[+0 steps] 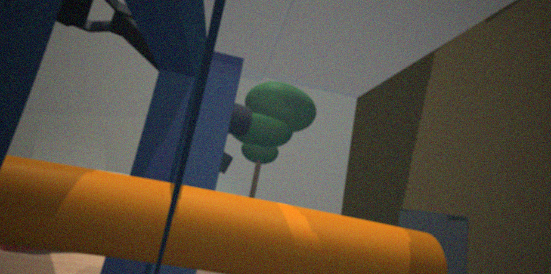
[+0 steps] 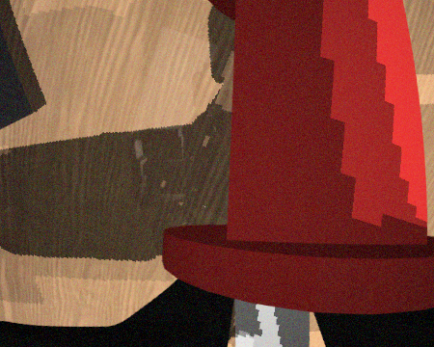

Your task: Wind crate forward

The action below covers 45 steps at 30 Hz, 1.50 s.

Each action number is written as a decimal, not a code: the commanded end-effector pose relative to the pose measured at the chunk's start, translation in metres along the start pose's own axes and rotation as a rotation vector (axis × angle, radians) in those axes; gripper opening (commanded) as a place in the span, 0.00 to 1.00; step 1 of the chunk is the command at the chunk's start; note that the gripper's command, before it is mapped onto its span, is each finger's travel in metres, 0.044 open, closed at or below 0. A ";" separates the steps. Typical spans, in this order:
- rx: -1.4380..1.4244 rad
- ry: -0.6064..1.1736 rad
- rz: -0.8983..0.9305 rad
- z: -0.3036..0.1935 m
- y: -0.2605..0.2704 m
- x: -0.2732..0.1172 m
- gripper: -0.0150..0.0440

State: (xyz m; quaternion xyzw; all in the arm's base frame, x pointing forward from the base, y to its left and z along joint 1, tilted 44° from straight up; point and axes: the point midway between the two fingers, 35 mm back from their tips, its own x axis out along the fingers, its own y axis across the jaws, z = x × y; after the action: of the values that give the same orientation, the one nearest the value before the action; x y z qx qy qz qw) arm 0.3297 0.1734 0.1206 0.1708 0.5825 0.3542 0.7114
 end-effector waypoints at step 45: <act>-0.386 0.076 -0.126 -0.054 -0.190 -0.155 0.25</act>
State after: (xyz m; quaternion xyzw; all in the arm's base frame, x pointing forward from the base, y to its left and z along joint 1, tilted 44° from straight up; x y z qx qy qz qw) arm 0.3300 -0.0605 0.1018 -0.0005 0.5447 0.4147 0.7290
